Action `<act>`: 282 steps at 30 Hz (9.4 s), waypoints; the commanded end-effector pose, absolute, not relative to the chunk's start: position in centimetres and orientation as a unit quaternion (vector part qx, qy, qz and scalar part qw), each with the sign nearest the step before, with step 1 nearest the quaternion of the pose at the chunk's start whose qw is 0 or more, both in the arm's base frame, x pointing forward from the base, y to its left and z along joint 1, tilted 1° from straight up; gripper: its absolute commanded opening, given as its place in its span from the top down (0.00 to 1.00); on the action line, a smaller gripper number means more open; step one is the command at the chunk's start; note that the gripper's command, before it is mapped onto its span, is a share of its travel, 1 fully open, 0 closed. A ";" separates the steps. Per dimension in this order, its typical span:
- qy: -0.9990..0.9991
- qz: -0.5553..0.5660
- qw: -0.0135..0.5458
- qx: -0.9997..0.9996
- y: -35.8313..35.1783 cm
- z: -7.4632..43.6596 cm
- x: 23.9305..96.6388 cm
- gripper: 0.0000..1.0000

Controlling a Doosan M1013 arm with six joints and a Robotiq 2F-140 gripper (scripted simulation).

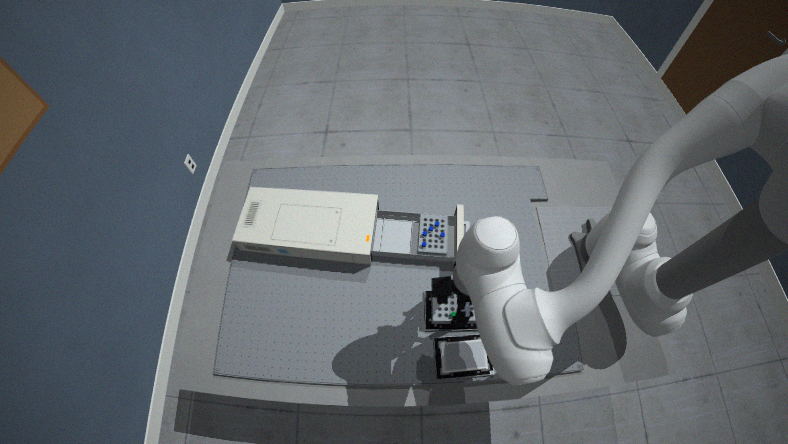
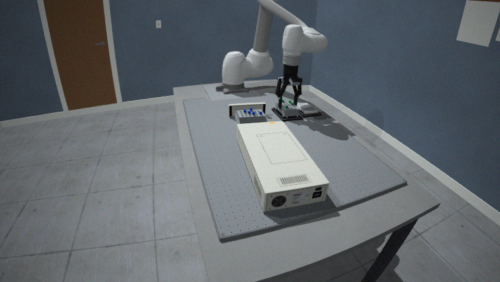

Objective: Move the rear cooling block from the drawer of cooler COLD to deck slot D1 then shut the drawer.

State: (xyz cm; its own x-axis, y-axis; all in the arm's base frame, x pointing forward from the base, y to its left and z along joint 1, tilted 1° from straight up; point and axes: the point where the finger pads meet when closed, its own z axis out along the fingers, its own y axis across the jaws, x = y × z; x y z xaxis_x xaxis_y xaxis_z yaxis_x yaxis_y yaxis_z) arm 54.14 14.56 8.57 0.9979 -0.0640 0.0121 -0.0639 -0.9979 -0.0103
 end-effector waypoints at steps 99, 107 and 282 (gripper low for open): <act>0.032 -0.007 0.005 -0.999 14.6 8.1 54.2 0.56; 0.032 -0.007 0.005 -0.999 14.6 8.1 54.2 0.44; 0.443 -0.004 0.008 -0.897 3.2 17.9 48.1 0.90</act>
State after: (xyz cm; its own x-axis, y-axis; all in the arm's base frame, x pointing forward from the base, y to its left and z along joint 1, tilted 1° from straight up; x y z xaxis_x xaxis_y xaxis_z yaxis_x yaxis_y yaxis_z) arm 48.32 3.76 17.92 0.6418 -0.7668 -0.0004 -0.7667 -0.6417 -0.0170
